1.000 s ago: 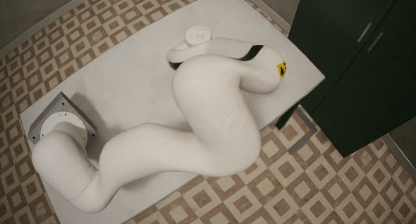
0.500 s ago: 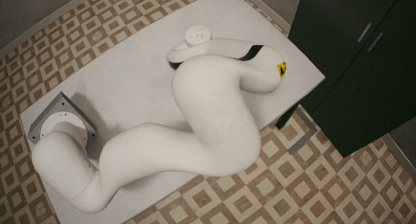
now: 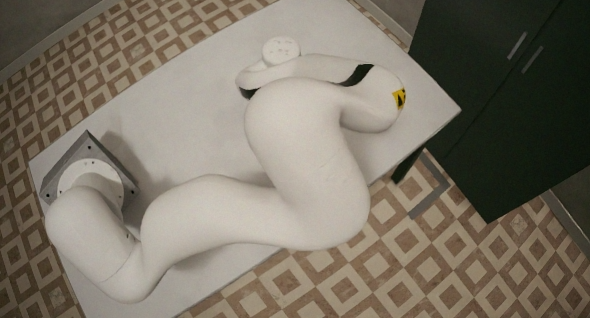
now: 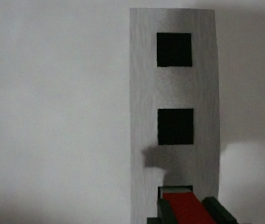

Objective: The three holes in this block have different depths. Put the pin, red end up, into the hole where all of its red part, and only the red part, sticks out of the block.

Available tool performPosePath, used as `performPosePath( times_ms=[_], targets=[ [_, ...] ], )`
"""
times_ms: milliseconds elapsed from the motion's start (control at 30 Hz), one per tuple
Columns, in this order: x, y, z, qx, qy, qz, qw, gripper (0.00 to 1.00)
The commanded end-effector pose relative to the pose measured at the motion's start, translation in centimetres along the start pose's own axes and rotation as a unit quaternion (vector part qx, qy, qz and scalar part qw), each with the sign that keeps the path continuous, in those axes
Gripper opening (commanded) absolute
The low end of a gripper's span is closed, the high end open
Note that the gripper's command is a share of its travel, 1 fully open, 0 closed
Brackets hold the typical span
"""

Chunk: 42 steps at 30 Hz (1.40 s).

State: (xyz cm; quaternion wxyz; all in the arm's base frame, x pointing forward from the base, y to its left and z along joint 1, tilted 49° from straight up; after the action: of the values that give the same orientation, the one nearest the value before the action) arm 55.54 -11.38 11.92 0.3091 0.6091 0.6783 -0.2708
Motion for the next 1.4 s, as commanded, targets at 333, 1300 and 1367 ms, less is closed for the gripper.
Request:
performPosePath(
  times_ms=[333, 1300, 1367],
  targets=[
    [-0.07, 0.00, 0.26, 0.000, 0.000, 0.000, 1.000, 0.00],
    [0.02, 0.03, 0.66, 0.000, 0.000, 0.000, 1.000, 0.00],
    [0.02, 0.03, 0.66, 0.000, 0.000, 0.000, 1.000, 0.00]
  ],
)
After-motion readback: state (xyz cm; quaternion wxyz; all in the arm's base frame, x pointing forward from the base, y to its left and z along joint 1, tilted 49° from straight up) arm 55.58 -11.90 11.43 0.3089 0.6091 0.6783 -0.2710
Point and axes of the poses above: the point where the finger pads meet when closed, its own z axis out along the fingers, its own y axis across the jaws, x = y × z, the point moved 8 cm from there along -z, back along the fingers, and after that the axes turned 13 degrees about -z, right-handed, at the moved point
